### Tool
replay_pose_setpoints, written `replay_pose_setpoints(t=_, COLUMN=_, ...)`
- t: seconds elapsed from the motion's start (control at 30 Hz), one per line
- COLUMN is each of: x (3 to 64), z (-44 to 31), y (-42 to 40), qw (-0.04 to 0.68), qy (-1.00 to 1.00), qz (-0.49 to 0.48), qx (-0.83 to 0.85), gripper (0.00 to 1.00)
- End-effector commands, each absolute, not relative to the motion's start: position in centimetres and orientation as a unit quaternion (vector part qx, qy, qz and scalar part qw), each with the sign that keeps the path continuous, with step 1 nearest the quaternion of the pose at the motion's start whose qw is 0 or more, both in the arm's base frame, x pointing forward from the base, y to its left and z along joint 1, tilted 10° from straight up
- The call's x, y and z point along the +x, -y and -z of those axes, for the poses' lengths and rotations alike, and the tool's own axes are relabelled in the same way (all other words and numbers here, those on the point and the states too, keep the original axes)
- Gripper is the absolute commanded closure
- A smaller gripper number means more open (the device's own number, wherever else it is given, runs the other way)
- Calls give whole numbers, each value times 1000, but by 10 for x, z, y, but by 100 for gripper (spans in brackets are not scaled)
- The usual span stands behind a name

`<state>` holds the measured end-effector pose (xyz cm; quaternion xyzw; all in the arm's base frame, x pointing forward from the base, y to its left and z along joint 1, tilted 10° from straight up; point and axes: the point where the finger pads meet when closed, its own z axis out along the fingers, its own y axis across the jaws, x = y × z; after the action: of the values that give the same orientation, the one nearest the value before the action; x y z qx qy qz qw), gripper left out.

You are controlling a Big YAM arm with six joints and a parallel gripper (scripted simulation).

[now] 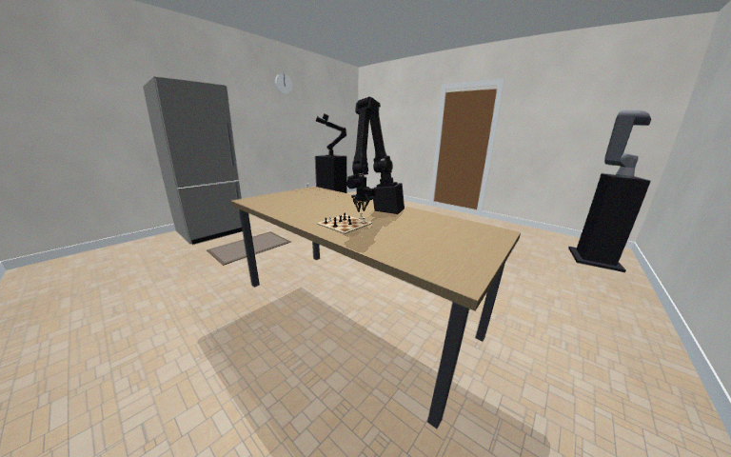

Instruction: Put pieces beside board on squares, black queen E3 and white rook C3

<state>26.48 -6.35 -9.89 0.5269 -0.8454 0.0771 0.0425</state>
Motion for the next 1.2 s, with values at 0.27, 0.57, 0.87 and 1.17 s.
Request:
replay_pose_setpoints(t=0.27, x=288, z=88, y=64, qw=22, qy=840, qz=-92, qx=534, gripper=64)
replay_pose_setpoints(t=0.57, x=286, z=91, y=62, qw=29, qy=839, qz=-87, qx=536, gripper=64)
replay_pose_setpoints(t=0.87, x=285, z=93, y=62, qw=31, qy=839, qz=-85, qx=536, gripper=64)
replay_pose_setpoints(t=1.17, x=285, z=93, y=62, qw=31, qy=839, qz=-85, qx=536, gripper=64)
